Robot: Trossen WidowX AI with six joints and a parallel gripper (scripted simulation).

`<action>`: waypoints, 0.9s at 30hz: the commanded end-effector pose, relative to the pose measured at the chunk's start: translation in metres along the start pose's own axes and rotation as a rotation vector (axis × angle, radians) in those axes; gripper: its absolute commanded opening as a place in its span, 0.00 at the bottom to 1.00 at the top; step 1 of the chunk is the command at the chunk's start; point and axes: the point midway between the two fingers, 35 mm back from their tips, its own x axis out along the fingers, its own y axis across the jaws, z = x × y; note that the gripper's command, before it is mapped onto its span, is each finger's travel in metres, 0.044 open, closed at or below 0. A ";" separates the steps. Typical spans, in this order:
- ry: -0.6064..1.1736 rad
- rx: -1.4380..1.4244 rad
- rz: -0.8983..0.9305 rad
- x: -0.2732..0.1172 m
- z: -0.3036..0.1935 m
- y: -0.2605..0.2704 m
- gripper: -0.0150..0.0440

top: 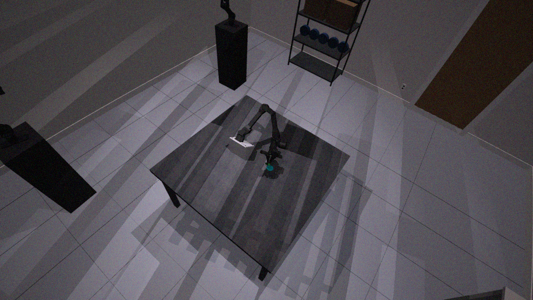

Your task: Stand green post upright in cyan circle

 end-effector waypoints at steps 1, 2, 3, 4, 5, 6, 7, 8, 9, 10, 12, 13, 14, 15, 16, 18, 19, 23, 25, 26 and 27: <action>-0.034 0.010 0.000 -0.001 0.000 0.000 0.29; -0.041 0.012 0.000 -0.001 0.000 0.000 0.29; -0.049 0.013 0.001 -0.001 0.000 0.000 0.29; -0.056 0.015 0.001 -0.002 0.000 0.000 0.29; -0.063 0.017 0.002 -0.002 0.000 0.000 0.29; -0.070 0.019 0.002 -0.002 0.000 0.000 0.29; -0.078 0.021 0.003 -0.002 0.000 0.000 0.29; -0.085 0.023 0.004 -0.003 0.000 0.000 0.29; -0.092 0.025 0.005 -0.003 0.000 0.001 0.29; -0.099 0.027 0.006 -0.003 0.000 0.001 0.29; -0.114 0.031 0.007 -0.004 0.000 0.001 0.29; -0.121 0.033 0.008 -0.004 0.000 0.001 0.29; -0.128 0.035 0.009 -0.005 0.000 0.001 0.29; -0.135 0.037 0.011 -0.005 0.000 0.001 0.29; -0.142 0.039 0.012 -0.005 0.000 0.001 0.29; -0.157 0.044 0.014 -0.006 0.000 0.002 0.29; -0.164 0.046 0.015 -0.006 0.000 0.002 0.29; -0.192 0.056 0.021 -0.008 0.000 0.002 0.29; -0.206 0.061 0.024 -0.009 0.000 0.002 0.29; -0.213 0.063 0.026 -0.009 0.000 0.002 0.29; -0.220 0.066 0.027 -0.010 0.000 0.002 0.29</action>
